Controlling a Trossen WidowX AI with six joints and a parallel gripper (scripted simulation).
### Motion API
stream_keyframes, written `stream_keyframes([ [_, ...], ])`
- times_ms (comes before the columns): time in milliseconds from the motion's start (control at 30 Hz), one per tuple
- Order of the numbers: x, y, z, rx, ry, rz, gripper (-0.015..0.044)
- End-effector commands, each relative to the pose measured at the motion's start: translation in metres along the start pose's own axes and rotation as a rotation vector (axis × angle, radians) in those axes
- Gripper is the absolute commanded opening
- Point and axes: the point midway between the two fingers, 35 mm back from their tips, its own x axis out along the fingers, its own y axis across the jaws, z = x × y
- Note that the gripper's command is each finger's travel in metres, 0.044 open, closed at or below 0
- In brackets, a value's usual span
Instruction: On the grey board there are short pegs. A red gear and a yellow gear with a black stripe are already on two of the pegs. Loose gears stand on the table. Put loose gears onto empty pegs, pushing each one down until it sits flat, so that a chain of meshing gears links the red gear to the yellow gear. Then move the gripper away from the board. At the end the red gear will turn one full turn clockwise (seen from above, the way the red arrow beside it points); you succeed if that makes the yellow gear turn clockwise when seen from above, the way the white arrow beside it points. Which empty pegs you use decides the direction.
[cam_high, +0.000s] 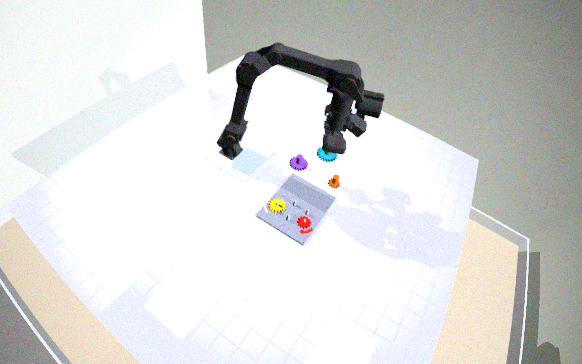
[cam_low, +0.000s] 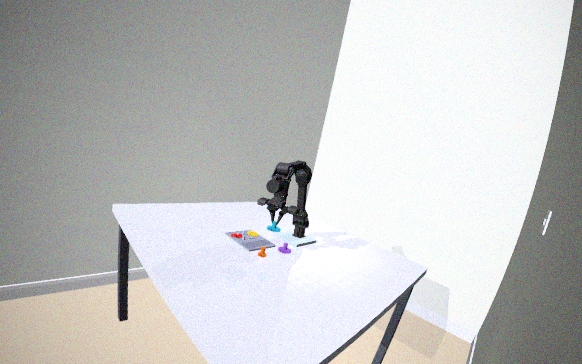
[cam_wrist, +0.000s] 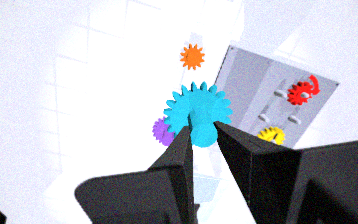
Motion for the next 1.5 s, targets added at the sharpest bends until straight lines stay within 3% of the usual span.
stream_keyframes([
  [0,0.003,-0.011,-0.001,-0.006,-0.005,-0.003,0.0000],
  [1467,0.032,-0.112,-0.034,-0.034,0.000,-0.017,0.0000],
])
